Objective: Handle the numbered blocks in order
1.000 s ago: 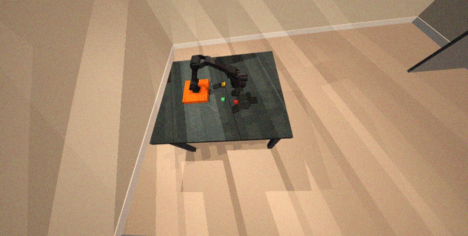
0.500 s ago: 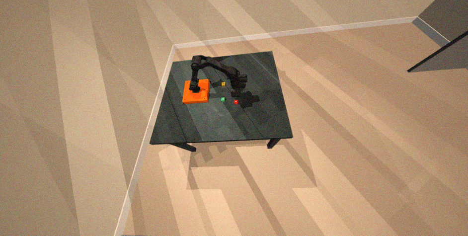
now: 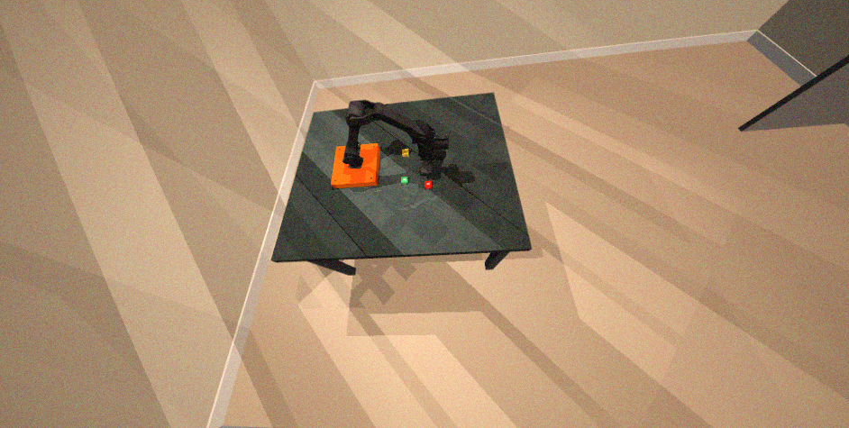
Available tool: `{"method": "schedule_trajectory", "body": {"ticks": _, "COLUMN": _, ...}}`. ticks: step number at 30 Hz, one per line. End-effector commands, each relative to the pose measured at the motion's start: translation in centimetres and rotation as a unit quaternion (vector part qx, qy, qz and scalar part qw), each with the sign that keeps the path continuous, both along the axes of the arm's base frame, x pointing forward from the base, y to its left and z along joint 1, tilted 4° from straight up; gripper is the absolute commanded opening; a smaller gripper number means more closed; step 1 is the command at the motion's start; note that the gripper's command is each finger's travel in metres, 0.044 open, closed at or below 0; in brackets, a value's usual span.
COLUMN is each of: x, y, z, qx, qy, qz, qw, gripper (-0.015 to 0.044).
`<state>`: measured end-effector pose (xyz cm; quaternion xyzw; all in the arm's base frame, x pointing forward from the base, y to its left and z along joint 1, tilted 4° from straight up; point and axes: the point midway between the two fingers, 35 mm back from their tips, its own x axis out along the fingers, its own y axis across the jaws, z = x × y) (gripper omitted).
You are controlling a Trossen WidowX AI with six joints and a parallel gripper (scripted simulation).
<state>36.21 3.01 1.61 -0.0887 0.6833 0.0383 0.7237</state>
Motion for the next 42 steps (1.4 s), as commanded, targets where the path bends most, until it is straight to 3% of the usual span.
{"method": "schedule_trajectory", "body": {"ticks": 1, "x": 0.0, "y": 0.0, "z": 0.0, "qx": 0.0, "qy": 0.0, "qz": 0.002, "qw": 1.0, "gripper": 0.012}}
{"method": "schedule_trajectory", "body": {"ticks": 19, "x": -0.1, "y": 0.1, "z": 1.5, "qx": 0.0, "qy": 0.0, "qz": 0.002, "qw": 1.0, "gripper": 0.012}}
{"method": "schedule_trajectory", "body": {"ticks": 42, "x": 0.0, "y": 0.0, "z": 0.0, "qx": 0.0, "qy": 0.0, "qz": 0.002, "qw": 1.0, "gripper": 0.012}}
